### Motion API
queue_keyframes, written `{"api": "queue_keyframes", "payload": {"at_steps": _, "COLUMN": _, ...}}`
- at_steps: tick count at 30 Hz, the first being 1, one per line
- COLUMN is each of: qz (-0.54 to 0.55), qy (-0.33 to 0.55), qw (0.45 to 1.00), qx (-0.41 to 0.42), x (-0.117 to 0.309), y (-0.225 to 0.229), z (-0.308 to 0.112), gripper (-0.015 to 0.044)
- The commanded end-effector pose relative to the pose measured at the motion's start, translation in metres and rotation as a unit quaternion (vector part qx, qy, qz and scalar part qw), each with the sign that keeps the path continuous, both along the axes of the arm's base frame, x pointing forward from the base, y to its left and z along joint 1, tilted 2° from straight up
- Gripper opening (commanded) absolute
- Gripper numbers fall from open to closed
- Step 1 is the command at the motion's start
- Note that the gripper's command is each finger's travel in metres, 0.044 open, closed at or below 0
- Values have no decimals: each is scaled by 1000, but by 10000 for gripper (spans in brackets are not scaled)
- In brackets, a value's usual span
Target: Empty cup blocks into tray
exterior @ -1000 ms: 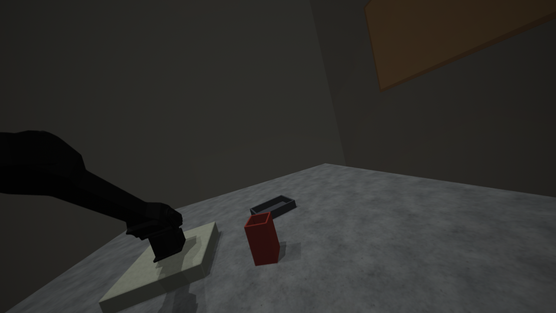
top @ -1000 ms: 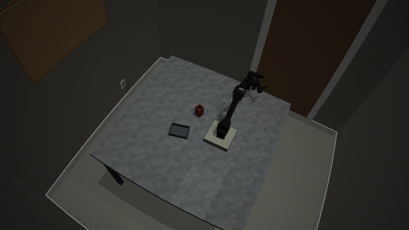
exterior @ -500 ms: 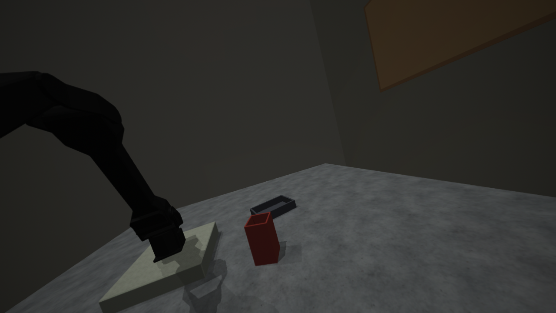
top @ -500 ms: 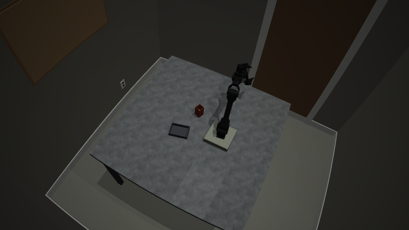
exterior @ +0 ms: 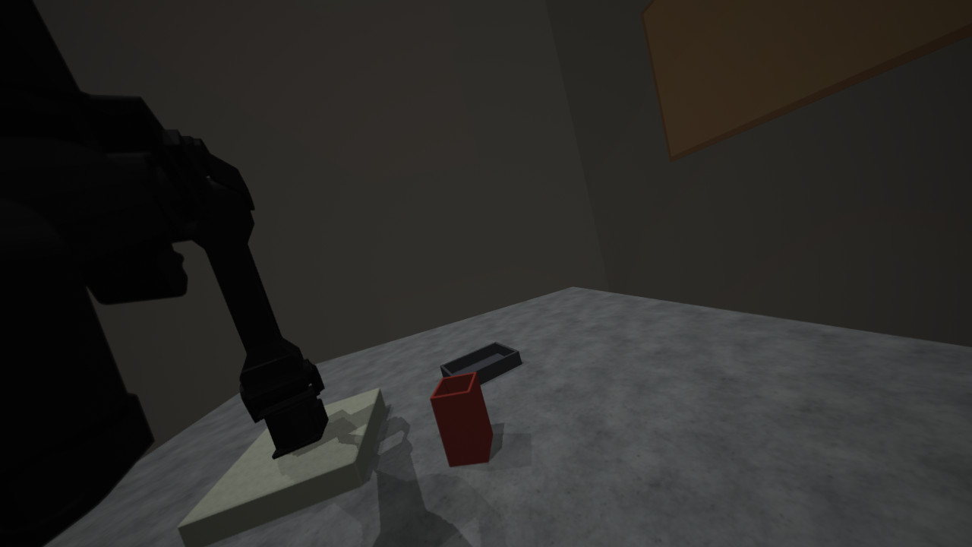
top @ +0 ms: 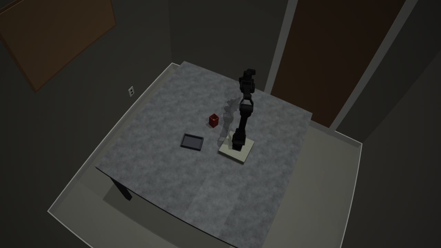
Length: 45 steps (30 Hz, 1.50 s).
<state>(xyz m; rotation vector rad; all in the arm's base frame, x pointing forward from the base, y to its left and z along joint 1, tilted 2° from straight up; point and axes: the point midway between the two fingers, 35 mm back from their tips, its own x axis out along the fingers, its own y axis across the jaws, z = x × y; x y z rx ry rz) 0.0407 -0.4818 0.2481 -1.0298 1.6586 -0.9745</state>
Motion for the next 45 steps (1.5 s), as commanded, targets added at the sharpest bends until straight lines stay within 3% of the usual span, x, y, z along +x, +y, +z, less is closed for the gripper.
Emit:
{"api": "queue_keyframes", "payload": {"at_steps": 1, "qz": 28, "qy": -56, "qw": 998, "qx": 3, "x": 22, "y": 23, "z": 1, "gripper": 440}}
{"api": "queue_keyframes", "payload": {"at_steps": 21, "qz": 134, "qy": -361, "qw": 919, "qx": 84, "x": 107, "y": 173, "z": -14, "gripper": 440}}
{"api": "queue_keyframes", "payload": {"at_steps": 45, "qz": 127, "qy": -613, "qw": 710, "qx": 323, "x": 134, "y": 345, "z": -98, "gripper": 440}}
